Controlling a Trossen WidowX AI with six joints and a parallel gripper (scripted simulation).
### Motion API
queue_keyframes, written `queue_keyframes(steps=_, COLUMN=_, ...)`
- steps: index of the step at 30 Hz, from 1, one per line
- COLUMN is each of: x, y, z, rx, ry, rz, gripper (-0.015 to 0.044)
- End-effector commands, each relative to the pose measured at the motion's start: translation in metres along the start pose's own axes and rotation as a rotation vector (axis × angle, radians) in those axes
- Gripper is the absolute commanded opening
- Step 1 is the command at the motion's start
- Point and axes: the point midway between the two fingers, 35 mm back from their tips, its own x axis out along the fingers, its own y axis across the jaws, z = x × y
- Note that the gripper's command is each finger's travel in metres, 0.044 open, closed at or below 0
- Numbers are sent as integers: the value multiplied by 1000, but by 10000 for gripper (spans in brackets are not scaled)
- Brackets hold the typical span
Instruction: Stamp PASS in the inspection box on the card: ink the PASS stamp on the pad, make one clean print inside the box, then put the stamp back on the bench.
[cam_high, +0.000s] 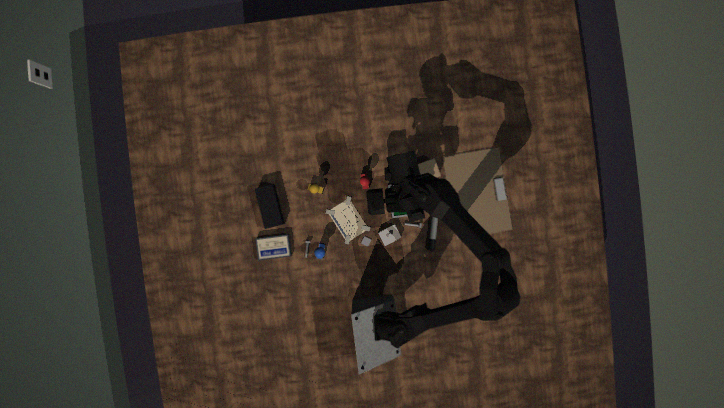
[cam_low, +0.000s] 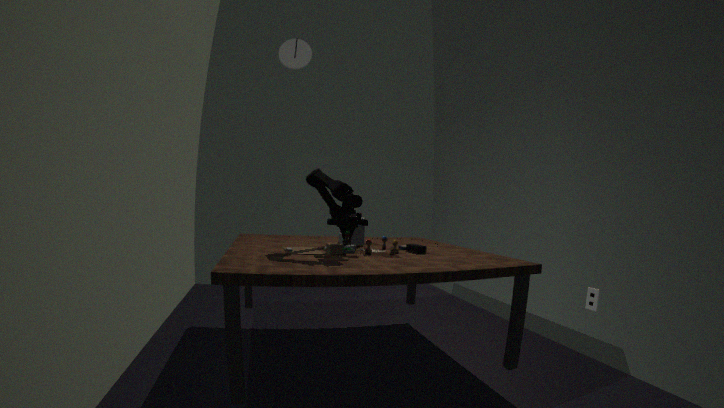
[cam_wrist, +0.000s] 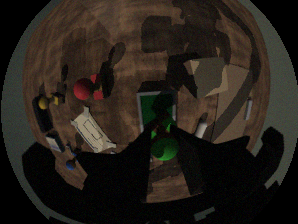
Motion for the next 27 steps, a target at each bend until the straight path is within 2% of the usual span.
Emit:
queue_keyframes(steps=1, x=4, y=0, z=-2, rx=-8, ry=3, rz=-5, gripper=0)
queue_keyframes(steps=27, x=17, y=0, z=-3, rx=-5, ry=3, rz=-7, gripper=0)
